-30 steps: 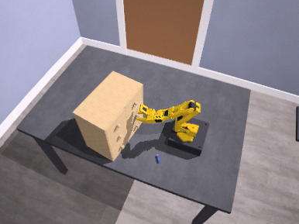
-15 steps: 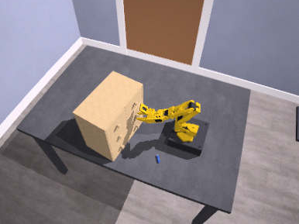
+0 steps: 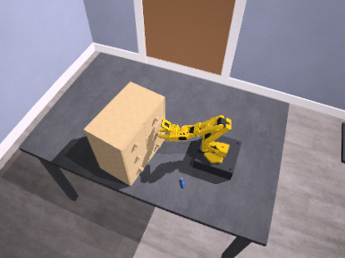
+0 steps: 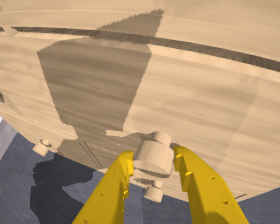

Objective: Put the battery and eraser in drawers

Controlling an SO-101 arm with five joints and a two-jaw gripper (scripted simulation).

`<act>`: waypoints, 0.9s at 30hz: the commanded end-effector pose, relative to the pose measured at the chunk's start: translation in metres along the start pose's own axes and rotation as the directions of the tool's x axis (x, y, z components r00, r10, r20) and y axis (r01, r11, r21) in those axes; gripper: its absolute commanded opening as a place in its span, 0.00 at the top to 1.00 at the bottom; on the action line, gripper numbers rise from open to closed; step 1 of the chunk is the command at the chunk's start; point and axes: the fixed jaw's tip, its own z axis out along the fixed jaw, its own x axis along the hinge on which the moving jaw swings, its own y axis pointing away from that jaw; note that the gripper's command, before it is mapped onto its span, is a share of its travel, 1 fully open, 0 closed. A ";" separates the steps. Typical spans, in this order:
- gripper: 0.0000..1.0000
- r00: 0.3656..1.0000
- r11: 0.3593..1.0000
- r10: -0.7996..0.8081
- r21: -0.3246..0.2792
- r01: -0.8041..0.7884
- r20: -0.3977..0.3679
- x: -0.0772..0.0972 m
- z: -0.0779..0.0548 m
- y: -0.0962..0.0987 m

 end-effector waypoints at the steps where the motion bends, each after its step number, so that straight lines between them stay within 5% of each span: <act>1: 0.96 1.000 1.000 0.000 -0.013 0.000 0.004 -0.001 0.000 0.003; 27: 1.00 1.000 1.000 0.001 -0.008 -0.001 0.004 -0.001 0.001 0.002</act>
